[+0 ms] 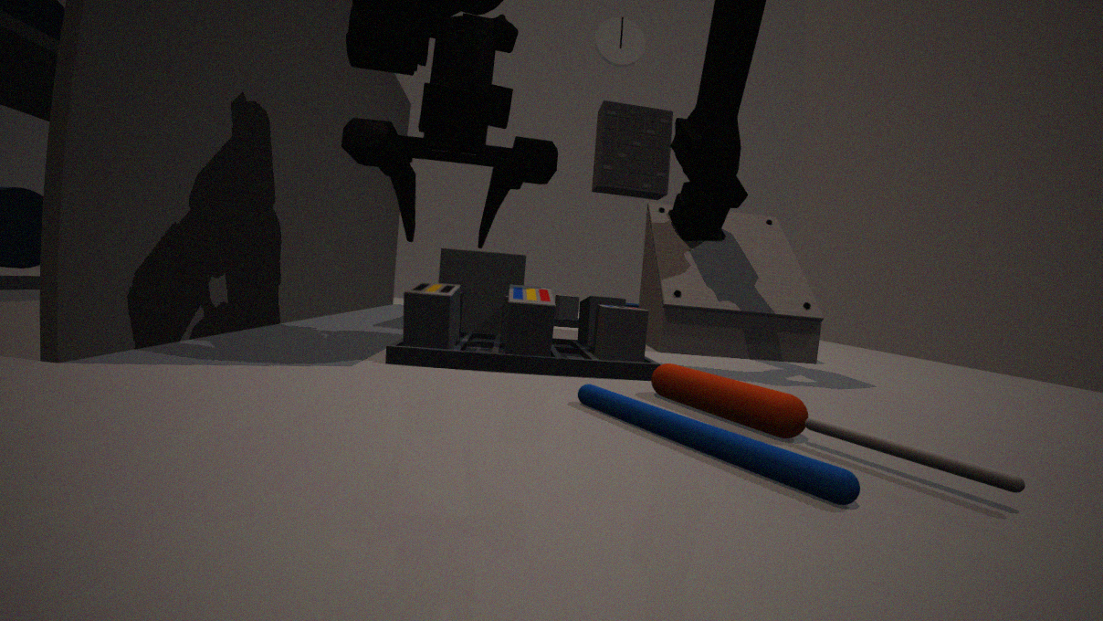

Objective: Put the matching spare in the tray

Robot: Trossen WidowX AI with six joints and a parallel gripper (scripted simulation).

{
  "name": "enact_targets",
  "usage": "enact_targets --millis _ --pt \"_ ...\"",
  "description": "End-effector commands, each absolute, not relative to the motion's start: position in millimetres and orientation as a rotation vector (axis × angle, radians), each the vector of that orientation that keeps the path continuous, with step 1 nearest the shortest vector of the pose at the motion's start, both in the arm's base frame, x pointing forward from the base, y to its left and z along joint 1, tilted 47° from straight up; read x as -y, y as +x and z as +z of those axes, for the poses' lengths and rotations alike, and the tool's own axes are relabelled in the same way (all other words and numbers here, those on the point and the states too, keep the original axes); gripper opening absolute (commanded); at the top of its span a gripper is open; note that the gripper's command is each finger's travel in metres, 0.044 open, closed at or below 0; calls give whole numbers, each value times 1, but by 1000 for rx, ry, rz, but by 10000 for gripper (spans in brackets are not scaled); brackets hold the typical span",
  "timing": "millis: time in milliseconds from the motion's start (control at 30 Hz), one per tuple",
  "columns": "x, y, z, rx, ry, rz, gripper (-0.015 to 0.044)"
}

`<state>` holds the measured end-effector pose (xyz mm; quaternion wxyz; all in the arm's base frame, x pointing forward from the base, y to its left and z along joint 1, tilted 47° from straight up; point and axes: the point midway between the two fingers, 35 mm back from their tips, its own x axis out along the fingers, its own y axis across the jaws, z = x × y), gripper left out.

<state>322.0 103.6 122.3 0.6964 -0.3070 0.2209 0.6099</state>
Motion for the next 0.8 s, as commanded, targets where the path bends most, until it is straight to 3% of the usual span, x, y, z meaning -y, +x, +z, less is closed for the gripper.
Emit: enact_targets --millis 0,767 --pt "-107 323 118 -499 -684 1361 300" --pt "-134 330 92 -500 -685 1361 300"
